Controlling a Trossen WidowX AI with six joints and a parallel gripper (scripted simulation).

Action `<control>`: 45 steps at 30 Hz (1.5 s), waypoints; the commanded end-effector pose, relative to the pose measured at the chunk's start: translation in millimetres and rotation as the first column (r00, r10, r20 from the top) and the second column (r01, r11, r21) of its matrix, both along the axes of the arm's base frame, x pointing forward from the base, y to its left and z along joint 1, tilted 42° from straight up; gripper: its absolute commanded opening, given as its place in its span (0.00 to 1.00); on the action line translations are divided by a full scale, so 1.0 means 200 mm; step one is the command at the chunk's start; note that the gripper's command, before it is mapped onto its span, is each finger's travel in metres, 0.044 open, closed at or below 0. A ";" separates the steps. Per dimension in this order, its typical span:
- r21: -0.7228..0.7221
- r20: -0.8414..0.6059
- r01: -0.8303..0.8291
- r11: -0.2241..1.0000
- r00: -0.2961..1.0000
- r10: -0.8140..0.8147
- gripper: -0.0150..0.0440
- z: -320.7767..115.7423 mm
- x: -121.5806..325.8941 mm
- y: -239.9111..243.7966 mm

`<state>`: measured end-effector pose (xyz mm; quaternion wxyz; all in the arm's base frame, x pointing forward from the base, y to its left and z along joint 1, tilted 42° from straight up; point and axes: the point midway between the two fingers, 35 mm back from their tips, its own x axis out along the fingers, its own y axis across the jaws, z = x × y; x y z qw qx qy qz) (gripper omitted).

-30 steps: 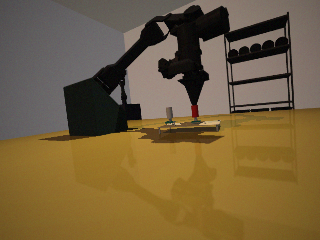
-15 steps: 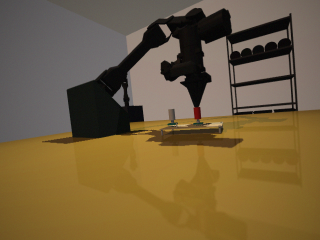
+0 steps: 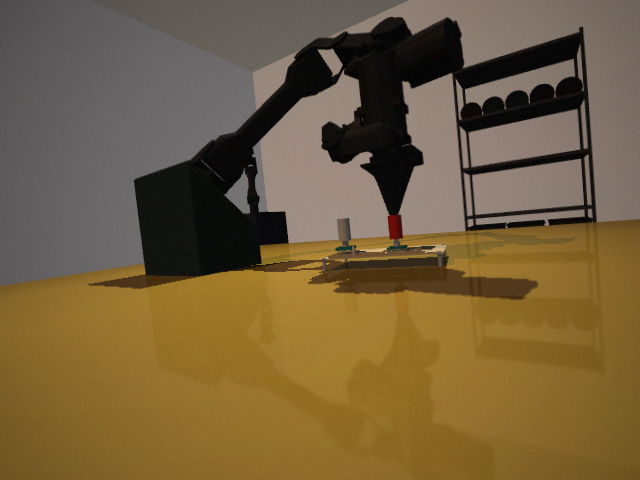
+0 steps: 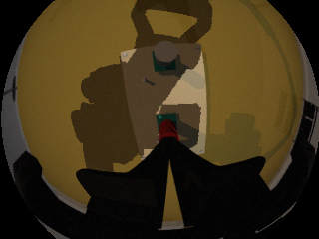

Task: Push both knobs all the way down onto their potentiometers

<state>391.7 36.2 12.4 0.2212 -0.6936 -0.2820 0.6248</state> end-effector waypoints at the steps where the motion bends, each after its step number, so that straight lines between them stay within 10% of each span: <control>1: 0.000 0.003 -0.013 1.000 1.000 0.013 0.25 -0.02 0.01 0.04; 45: 0.000 0.003 -0.013 1.000 1.000 0.013 0.25 -0.04 0.01 0.06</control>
